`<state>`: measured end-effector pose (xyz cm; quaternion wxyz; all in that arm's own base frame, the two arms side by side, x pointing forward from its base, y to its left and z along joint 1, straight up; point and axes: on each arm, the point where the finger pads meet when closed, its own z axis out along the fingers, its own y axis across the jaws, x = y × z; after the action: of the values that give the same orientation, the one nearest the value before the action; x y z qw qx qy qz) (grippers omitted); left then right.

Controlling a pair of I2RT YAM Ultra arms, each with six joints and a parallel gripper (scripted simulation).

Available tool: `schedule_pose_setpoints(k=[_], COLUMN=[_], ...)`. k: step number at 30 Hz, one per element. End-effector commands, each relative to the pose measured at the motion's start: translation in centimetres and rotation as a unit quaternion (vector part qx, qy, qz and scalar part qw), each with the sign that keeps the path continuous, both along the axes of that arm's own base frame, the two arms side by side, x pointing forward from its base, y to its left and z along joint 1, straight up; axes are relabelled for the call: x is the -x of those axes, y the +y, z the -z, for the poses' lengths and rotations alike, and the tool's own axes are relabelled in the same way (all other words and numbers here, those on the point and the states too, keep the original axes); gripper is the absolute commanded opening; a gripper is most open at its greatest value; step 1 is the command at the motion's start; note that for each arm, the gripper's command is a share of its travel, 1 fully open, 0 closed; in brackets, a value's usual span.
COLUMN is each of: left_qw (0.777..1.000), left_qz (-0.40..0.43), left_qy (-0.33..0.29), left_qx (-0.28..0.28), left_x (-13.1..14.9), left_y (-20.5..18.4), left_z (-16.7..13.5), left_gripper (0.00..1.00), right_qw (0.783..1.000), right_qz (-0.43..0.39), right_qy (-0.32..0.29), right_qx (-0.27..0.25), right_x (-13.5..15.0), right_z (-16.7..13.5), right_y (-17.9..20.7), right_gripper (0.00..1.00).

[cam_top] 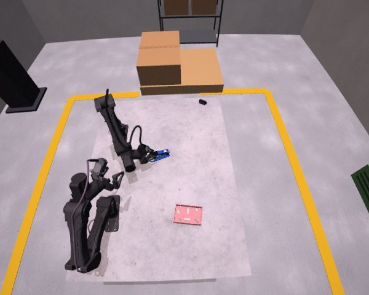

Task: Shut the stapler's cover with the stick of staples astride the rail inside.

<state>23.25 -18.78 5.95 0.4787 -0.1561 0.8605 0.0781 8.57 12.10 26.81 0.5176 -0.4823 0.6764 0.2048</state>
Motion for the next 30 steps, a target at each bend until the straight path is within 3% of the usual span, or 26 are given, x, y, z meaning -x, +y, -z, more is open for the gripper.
schedule_pose_setpoints(k=[1, 3, 4, 5, 13, 16, 17, 23, 25, 30], left_qw=[1.0, 1.0, 1.0, 1.0, 1.0, 1.0, 0.999, 0.981, 0.981, 0.952], left_qz=[0.0, 0.0, 0.0, 0.0, -0.001, 0.007, 0.009, 0.033, 0.033, 0.037], left_qy=[-0.007, -0.003, -0.003, -0.003, 0.001, 0.023, 0.039, 0.19, 0.19, 0.295], left_qx=[-0.007, -0.006, -0.006, -0.006, -0.005, -0.004, -0.006, 0.025, 0.025, 0.071], left_x=[0.7, 1.1, 1.2, 1.4, 3.9, 4.0, 4.0, 4.1, 4.1, 3.7], left_y=[-0.5, -0.6, -0.6, -0.7, -1.6, -1.9, -1.8, -1.5, -1.5, -1.1], left_z=[-0.8, -0.9, -1.0, -1.1, -2.6, -2.2, -2.0, -2.7, -2.7, -3.9], left_gripper=[0.51, 0.51, 0.62, 0.64, 0.64, 0.98, 1.0, 1.0, 1.0, 1.0], right_qw=[1.0, 1.0, 1.0, 1.0, 1.0, 1.0, 1.0, 1.0, 1.0, 1.0], right_qz=[0.0, 0.0, 0.0, 0.0, 0.0, 0.0, 0.0, 0.0, 0.0, 0.0], right_qy=[0.001, 0.001, 0.001, 0.001, 0.001, 0.001, 0.001, 0.001, 0.001, 0.001], right_qx=[-0.007, -0.007, -0.007, -0.007, -0.007, -0.007, -0.007, -0.007, -0.007, -0.007], right_x=[0.0, 0.0, 0.0, 0.0, 0.0, 0.0, 0.0, 0.0, 0.0, 0.0], right_z=[-0.2, -0.2, -0.2, -0.2, -0.2, -0.2, -0.2, -0.2, -0.2, -0.2], right_y=[0.0, 0.0, 0.0, 0.0, 0.0, 0.0, 0.0, 0.0, 0.0, 0.0], right_gripper=[1.0, 1.0, 1.0, 1.0, 1.0, 1.0, 1.0, 1.0, 1.0, 1.0])
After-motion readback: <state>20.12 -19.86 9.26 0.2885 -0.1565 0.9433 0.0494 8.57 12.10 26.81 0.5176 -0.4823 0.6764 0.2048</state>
